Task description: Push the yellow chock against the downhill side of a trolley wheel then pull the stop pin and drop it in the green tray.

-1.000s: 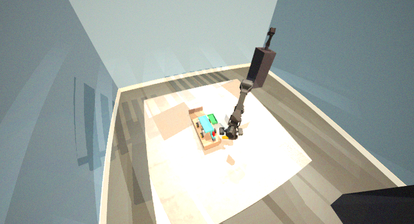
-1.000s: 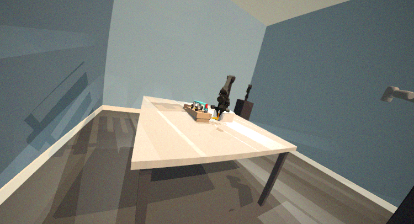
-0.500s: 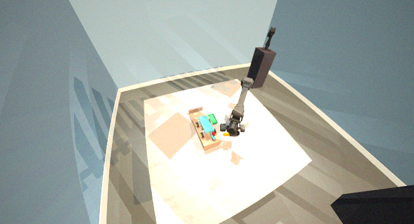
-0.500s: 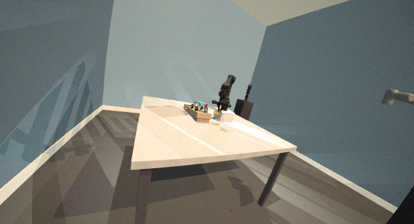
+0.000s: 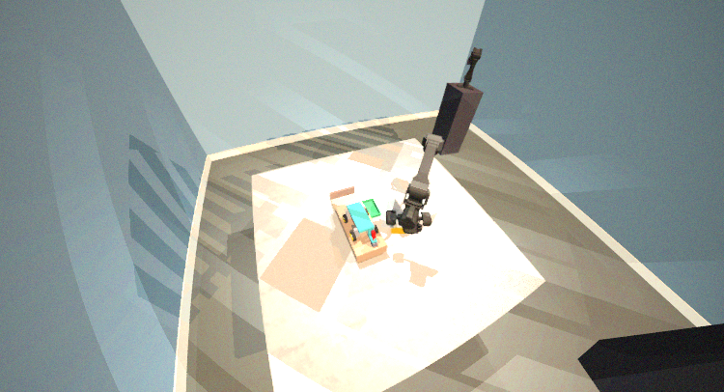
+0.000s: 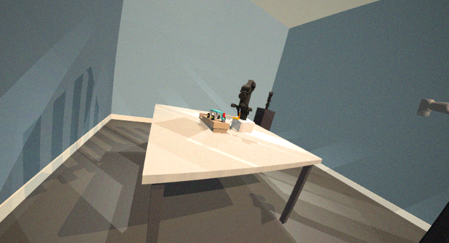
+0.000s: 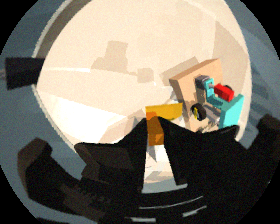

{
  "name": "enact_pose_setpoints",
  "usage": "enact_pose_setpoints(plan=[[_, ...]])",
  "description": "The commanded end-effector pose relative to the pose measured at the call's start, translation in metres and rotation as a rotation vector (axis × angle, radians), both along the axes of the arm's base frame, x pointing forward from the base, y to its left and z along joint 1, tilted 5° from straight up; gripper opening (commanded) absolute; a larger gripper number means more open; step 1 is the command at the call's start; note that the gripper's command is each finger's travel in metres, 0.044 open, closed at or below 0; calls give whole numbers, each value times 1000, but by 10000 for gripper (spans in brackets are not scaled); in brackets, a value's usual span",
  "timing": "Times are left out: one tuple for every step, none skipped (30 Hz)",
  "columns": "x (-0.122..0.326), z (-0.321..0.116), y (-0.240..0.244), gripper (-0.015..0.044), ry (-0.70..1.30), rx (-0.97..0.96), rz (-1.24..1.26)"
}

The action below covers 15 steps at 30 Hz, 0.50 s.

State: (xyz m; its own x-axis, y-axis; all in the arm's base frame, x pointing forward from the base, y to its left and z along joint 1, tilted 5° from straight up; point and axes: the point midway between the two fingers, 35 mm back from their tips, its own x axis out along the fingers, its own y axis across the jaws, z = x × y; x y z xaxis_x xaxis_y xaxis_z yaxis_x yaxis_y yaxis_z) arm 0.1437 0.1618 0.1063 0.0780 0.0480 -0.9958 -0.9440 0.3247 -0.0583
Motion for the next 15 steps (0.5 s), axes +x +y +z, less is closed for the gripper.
enact_pose_setpoints(plan=[[1, 13, 1, 0, -8, 5, -4], [2, 14, 1, 0, -8, 5, -4], [2, 14, 1, 0, -8, 5, -4], [2, 14, 1, 0, -8, 5, -4], [2, 14, 1, 0, -8, 5, -4], [2, 14, 1, 0, -8, 5, -4], [2, 14, 1, 0, -8, 5, -9], [2, 14, 1, 0, -7, 7, -27], [2, 14, 1, 0, -6, 8, -49], [2, 14, 1, 0, -4, 11, -80], [2, 14, 1, 0, -3, 14, -114], [2, 14, 1, 0, -1, 17, -147], [2, 14, 1, 0, 1, 20, -181], [2, 14, 1, 0, 3, 22, -214], [2, 14, 1, 0, 4, 25, -248]])
